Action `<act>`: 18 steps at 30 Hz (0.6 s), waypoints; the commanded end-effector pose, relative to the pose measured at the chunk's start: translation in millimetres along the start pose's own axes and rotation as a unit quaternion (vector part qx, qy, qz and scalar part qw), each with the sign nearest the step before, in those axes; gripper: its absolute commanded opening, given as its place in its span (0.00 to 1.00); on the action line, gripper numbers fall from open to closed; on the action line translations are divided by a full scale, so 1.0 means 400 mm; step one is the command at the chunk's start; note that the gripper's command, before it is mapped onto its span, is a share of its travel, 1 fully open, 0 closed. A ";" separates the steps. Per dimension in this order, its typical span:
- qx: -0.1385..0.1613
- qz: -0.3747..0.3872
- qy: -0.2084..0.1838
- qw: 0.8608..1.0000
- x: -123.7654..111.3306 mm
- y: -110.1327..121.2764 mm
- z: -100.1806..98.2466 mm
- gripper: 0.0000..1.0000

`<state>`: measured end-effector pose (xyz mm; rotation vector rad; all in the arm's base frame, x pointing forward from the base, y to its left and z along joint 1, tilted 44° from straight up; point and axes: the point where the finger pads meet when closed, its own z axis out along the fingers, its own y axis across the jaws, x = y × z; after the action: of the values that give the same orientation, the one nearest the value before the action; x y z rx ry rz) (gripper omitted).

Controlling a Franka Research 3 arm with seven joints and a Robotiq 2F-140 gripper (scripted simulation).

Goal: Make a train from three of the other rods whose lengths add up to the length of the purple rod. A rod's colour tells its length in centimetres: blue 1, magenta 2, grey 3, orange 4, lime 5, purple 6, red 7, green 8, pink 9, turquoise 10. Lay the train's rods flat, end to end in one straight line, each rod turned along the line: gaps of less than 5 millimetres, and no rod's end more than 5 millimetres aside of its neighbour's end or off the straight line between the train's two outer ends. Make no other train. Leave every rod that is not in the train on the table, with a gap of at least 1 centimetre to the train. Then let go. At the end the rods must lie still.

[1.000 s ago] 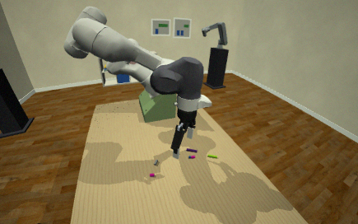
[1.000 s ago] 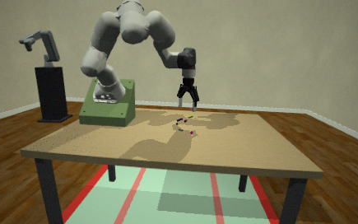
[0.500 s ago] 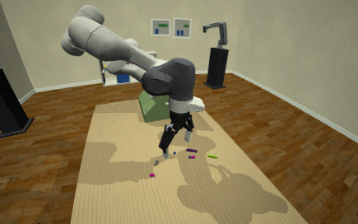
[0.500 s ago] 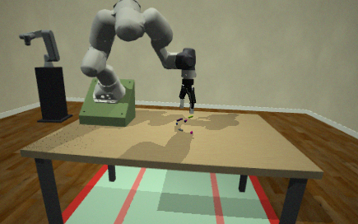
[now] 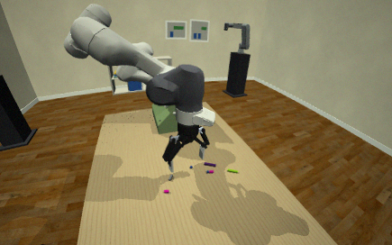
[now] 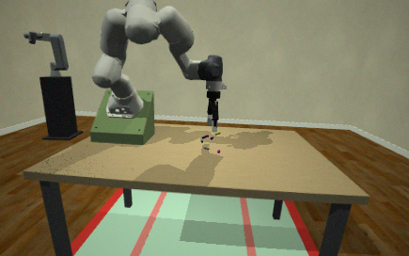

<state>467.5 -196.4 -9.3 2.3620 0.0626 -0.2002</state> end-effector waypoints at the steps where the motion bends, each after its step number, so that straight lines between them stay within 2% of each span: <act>1: 0.001 0.075 0.007 0.997 -0.002 0.004 -0.001 1.00; 18: 0.004 0.217 0.005 0.976 -0.039 0.071 0.008 1.00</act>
<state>455.1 -219.4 10.2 2.3397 -0.2973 -0.0546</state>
